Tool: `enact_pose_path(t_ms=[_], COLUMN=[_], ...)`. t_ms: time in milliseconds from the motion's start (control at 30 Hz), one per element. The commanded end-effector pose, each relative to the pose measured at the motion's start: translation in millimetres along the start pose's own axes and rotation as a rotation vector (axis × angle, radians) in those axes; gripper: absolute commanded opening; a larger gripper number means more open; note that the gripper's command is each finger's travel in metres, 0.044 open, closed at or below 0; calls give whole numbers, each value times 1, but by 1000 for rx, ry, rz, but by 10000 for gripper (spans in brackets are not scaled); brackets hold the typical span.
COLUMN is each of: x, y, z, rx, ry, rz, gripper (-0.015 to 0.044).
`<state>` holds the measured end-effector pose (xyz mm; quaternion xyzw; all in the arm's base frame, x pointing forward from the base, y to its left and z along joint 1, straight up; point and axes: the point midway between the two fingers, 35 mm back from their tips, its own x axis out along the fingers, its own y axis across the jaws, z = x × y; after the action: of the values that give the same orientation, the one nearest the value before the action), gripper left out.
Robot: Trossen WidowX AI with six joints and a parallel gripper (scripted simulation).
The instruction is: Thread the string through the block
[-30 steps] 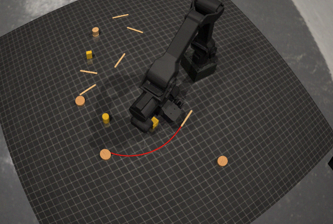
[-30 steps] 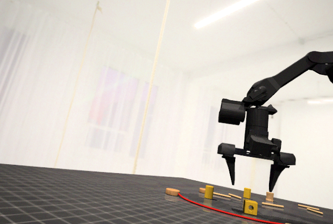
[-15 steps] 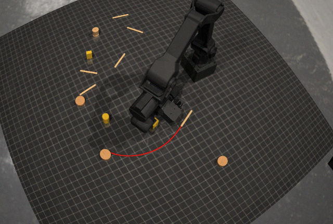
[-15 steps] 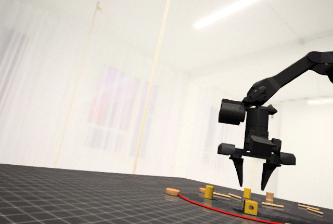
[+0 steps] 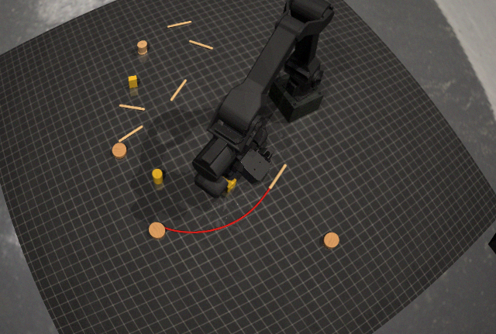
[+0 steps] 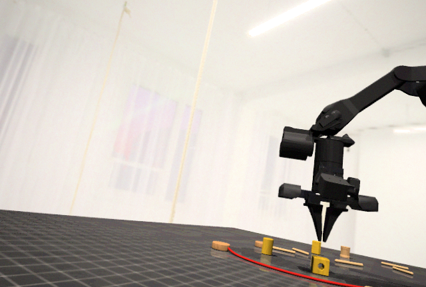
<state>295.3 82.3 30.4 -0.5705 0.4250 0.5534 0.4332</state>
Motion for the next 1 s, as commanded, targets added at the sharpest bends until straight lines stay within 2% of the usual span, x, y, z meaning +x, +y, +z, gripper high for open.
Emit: enact_pose_path(t_ms=[0,467,767,833,967], x=[0,0,0,0,0], y=[0,0,0,0,0], z=[0,0,0,0,0], rx=[0,0,0,0,0], ry=[0,0,0,0,0], rz=[0,0,0,0,0], gripper=[0,0,235,235,130])
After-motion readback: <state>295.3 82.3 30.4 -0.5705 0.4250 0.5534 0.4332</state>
